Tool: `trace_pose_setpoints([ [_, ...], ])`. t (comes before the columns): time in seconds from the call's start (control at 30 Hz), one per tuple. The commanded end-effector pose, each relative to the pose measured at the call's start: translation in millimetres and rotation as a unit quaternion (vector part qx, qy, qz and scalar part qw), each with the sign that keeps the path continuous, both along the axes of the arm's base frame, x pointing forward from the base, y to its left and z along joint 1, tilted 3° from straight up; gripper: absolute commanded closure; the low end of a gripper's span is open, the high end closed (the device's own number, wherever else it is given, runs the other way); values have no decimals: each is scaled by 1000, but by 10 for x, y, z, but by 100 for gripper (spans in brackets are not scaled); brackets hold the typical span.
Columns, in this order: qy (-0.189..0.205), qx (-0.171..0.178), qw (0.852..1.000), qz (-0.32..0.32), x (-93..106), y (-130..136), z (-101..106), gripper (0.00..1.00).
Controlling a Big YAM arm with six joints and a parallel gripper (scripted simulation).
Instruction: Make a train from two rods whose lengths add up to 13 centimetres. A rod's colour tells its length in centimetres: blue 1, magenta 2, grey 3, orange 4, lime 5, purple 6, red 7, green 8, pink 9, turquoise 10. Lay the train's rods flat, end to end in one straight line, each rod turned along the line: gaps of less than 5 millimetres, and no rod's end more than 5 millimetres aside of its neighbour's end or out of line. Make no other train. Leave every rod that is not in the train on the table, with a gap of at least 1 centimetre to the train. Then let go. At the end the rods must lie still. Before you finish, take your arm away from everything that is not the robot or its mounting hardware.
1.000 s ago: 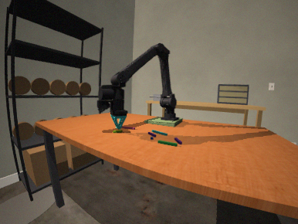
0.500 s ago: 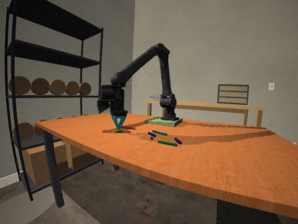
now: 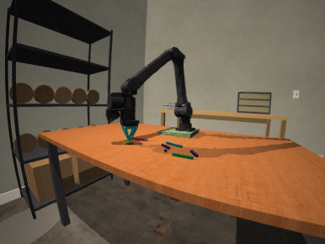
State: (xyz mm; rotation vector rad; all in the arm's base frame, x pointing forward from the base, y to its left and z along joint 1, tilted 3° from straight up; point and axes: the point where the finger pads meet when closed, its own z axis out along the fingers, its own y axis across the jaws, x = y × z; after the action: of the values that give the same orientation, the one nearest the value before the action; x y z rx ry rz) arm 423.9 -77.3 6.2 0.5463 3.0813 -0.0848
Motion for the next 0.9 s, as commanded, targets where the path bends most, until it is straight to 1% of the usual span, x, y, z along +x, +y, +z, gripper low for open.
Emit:
trace_pose_setpoints([
  [0.0,-17,-2,1000,0,156,-51,76,77],
  [0.2,-20,-3,1000,0,216,-56,99,77],
  [0.27,-20,-3,1000,0,216,-56,99,77],
  [0.3,-15,-2,1000,0,169,-48,68,77],
  [0.87,-15,-2,1000,0,170,-48,68,77],
])
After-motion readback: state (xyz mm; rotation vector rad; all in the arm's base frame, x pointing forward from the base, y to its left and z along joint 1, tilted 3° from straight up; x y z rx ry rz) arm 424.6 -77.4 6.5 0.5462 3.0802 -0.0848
